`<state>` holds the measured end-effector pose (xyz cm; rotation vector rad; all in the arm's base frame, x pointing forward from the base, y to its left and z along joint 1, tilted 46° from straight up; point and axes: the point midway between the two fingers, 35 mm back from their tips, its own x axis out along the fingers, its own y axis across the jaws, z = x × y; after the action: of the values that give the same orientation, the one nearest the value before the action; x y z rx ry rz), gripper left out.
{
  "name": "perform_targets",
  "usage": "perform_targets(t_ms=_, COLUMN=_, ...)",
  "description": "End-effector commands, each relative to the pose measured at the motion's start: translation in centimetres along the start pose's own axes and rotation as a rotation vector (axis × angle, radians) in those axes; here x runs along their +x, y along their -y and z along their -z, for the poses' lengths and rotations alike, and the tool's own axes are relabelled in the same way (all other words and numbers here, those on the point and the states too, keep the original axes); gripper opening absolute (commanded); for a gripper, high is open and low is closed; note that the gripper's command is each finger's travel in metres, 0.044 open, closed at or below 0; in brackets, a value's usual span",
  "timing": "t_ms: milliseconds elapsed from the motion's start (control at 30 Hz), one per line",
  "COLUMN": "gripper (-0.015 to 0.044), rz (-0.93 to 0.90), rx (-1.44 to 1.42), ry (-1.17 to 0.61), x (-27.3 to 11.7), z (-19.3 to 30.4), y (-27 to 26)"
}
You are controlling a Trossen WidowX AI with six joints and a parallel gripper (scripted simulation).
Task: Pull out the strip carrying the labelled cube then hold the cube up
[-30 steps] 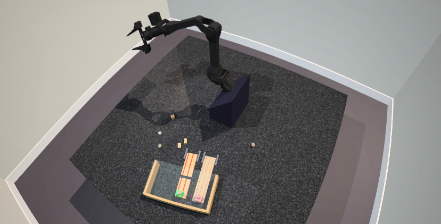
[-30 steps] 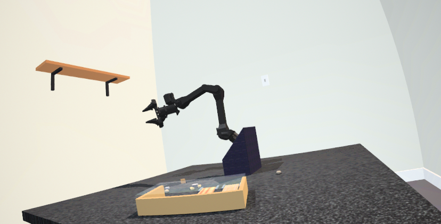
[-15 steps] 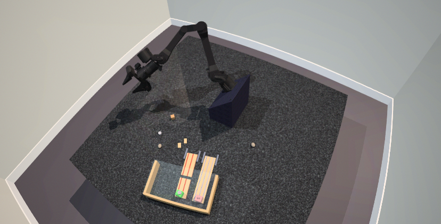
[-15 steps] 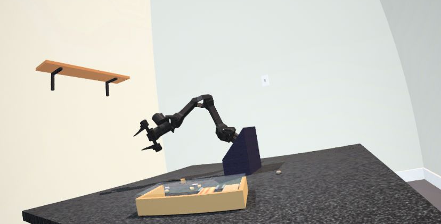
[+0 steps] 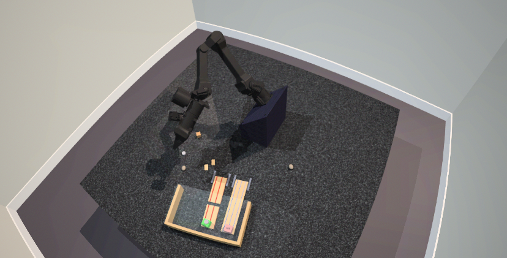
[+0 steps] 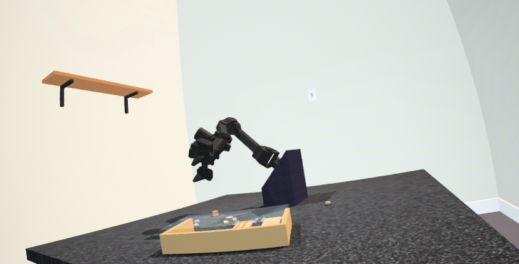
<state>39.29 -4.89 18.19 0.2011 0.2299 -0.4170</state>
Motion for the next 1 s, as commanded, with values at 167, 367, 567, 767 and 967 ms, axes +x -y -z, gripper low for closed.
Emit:
perform_targets(t_ms=167, gripper=0.04, rz=-0.06, rx=-0.683, ry=-0.126, x=-5.0, z=12.7, y=-5.6)
perform_targets(t_ms=367, gripper=0.04, rz=-0.092, rx=-1.056, ry=-0.121, x=-8.4, z=17.2, y=-6.3)
perform_targets(t_ms=567, gripper=0.04, rz=-0.092, rx=-1.056, ry=-0.121, x=-8.4, z=17.2, y=-6.3)
perform_targets(t_ms=767, gripper=0.04, rz=-0.092, rx=-1.056, ry=-0.121, x=-8.4, z=17.2, y=-6.3)
perform_targets(t_ms=967, gripper=0.04, rz=-0.092, rx=-1.056, ry=-0.121, x=-8.4, z=17.2, y=-6.3)
